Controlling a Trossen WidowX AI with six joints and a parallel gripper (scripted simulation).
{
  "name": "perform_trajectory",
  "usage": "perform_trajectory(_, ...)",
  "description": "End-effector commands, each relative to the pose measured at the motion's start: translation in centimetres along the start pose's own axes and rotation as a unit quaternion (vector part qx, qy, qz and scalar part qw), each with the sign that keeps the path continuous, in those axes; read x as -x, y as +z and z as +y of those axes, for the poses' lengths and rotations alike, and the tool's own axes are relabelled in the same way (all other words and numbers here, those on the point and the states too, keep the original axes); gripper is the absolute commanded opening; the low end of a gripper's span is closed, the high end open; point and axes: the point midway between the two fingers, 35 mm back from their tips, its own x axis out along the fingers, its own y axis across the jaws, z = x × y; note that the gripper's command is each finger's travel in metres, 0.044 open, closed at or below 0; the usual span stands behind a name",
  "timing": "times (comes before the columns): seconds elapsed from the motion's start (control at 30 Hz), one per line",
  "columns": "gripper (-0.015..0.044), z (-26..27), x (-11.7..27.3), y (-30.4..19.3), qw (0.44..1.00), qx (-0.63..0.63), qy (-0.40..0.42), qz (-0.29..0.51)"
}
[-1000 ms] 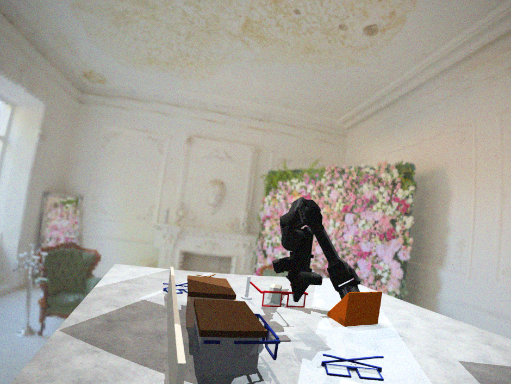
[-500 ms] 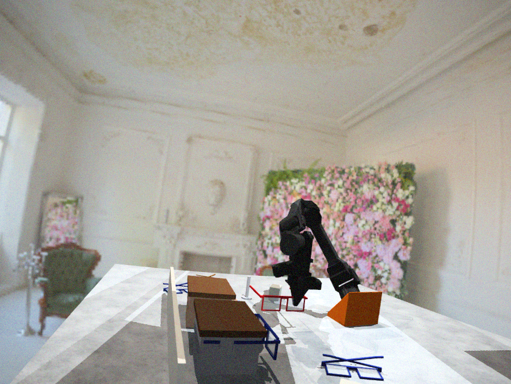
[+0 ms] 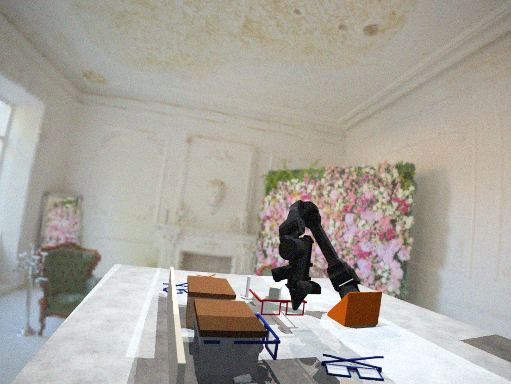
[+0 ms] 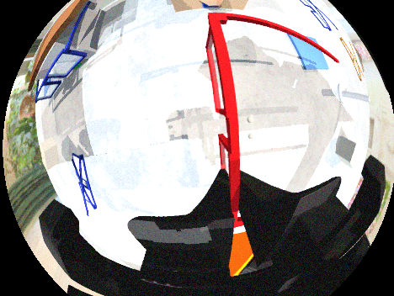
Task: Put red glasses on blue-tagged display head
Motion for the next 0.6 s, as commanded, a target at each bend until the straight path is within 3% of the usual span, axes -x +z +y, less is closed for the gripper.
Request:
perform_trajectory(0.0, 0.0, -0.1, -0.5, -0.1, 1.0, 0.002, -0.004, 0.001)
perform_trajectory(0.57, 0.0, -0.2, -1.9, -0.2, 1.0, 0.002, -0.005, 0.001)
